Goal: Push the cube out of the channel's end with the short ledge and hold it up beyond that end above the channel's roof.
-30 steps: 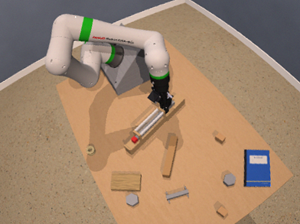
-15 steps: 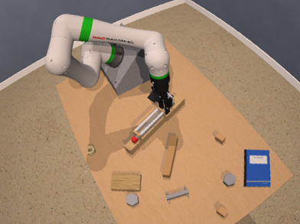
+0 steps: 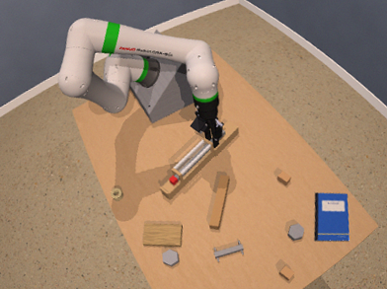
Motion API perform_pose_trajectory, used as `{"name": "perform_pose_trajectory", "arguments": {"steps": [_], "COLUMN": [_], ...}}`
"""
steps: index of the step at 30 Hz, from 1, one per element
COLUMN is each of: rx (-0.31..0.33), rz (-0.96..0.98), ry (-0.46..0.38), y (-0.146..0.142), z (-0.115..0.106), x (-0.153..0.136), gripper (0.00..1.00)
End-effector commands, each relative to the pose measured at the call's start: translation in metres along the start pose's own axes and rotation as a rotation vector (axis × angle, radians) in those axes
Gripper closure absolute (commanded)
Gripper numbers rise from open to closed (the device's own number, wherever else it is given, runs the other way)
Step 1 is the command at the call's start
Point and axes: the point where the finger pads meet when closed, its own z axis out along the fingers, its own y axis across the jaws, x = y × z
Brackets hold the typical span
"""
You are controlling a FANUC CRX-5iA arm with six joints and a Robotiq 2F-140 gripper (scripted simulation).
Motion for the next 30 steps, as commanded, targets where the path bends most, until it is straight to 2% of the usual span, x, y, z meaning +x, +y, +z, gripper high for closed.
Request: {"name": "perform_pose_trajectory", "arguments": {"steps": [1,13,15,19,21,30], "rx": [0.002,0.002,0.002,0.002,0.002,0.002], "rz": [0.0,0.0,0.0,0.0,0.0,0.0], "ry": [0.0,0.0,0.0,0.0,0.0,0.0], "y": [-0.001,-0.001,-0.001,-0.001,-0.001,-0.001], "z": [-0.001,-0.001,-0.01,-0.052,-0.066,-0.069], "x": [0.0,0.0,0.0,0.0,0.0,0.0], "gripper": [0.7,0.7,0.7,0.7,0.7,0.7]}}
